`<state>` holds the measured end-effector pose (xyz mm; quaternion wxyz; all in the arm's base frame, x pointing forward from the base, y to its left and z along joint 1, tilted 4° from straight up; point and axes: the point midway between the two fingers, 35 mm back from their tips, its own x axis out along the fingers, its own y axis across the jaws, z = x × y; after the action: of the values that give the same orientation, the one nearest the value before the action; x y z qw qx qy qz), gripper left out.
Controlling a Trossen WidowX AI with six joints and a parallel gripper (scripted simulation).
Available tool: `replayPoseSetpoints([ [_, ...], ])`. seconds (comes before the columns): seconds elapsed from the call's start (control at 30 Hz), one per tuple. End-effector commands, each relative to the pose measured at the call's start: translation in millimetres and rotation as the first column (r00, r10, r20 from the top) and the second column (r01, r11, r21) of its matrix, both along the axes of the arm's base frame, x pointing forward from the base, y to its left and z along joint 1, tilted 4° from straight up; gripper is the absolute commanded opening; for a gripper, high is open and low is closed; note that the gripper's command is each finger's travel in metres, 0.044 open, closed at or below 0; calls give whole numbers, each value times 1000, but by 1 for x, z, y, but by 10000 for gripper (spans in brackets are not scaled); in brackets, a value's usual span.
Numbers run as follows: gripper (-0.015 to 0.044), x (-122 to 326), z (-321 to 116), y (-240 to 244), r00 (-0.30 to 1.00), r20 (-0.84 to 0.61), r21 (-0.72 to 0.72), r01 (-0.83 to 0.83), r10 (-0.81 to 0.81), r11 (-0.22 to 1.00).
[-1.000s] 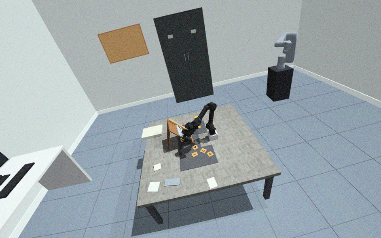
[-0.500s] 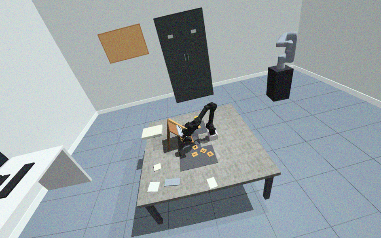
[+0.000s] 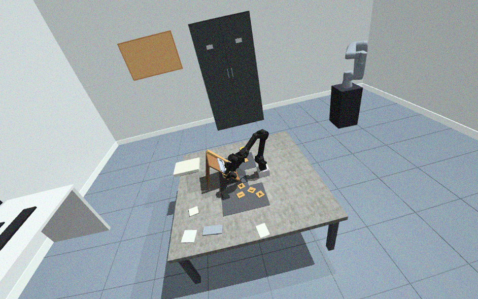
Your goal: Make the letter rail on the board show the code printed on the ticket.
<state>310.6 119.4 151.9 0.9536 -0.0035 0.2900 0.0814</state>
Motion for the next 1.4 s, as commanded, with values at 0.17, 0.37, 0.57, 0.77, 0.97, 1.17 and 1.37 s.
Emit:
replayPoseSetpoints([
  [0.17, 0, 0, -1, -5, 1000, -2, -3, -3, 3, 1000],
  [0.37, 0, 1, -1, -8, 1000, -2, -3, -3, 3, 1000],
  [0.57, 0, 1, -1, -11, 1000, -1, -3, -3, 3, 1000],
  [0.77, 0, 2, -1, -14, 1000, -1, -4, -3, 3, 1000],
  [0.97, 0, 2, -2, -17, 1000, -1, -4, -3, 3, 1000],
  [1.17, 0, 3, -2, -20, 1000, -1, -4, -3, 3, 1000],
  [1.37, 0, 3, -2, -23, 1000, -1, -4, -3, 3, 1000],
])
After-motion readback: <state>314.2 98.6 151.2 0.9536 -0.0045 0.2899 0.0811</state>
